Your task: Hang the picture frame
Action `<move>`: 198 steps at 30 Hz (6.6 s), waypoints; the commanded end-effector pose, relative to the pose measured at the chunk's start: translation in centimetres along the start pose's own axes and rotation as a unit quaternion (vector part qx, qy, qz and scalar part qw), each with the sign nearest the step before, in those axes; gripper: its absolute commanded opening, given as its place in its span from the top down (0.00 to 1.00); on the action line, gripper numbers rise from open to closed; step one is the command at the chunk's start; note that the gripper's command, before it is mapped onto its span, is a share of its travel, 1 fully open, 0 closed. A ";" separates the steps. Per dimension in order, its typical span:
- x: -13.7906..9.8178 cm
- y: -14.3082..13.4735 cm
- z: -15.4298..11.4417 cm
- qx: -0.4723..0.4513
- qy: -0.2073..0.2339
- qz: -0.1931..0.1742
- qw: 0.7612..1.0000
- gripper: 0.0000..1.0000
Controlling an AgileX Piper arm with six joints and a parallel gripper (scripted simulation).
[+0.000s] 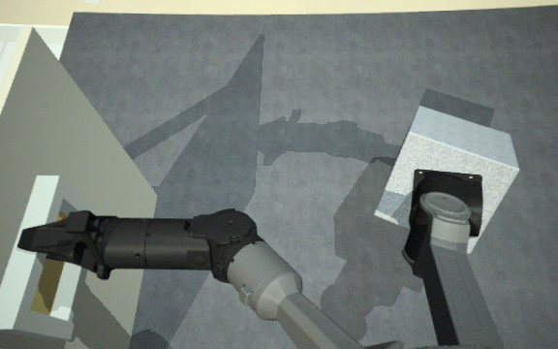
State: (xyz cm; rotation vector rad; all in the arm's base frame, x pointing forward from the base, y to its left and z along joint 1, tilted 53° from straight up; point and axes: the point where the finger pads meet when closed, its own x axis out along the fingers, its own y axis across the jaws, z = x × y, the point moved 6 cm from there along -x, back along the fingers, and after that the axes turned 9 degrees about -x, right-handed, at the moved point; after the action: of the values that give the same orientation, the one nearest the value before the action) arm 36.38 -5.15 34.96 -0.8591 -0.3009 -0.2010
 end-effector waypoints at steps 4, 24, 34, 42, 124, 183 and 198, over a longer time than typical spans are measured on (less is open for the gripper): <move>0.0 -0.2 -0.2 0.007 0.001 -0.003 1.000 1.00; 0.0 -0.2 -0.2 0.008 0.001 -0.003 1.000 1.00; 0.0 -0.2 -0.2 0.008 0.001 -0.003 1.000 1.00; 0.0 -0.2 -0.2 0.008 0.001 -0.003 1.000 1.00; 0.0 0.1 -0.2 0.008 0.002 -0.003 1.000 1.00; 0.0 0.4 -0.2 0.009 0.002 -0.003 1.000 1.00; 0.0 0.5 -0.2 0.009 0.002 -0.003 1.000 0.37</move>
State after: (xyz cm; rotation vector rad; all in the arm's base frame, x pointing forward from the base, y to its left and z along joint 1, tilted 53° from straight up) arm 36.52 -4.91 34.54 -0.8404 -0.3014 -0.2022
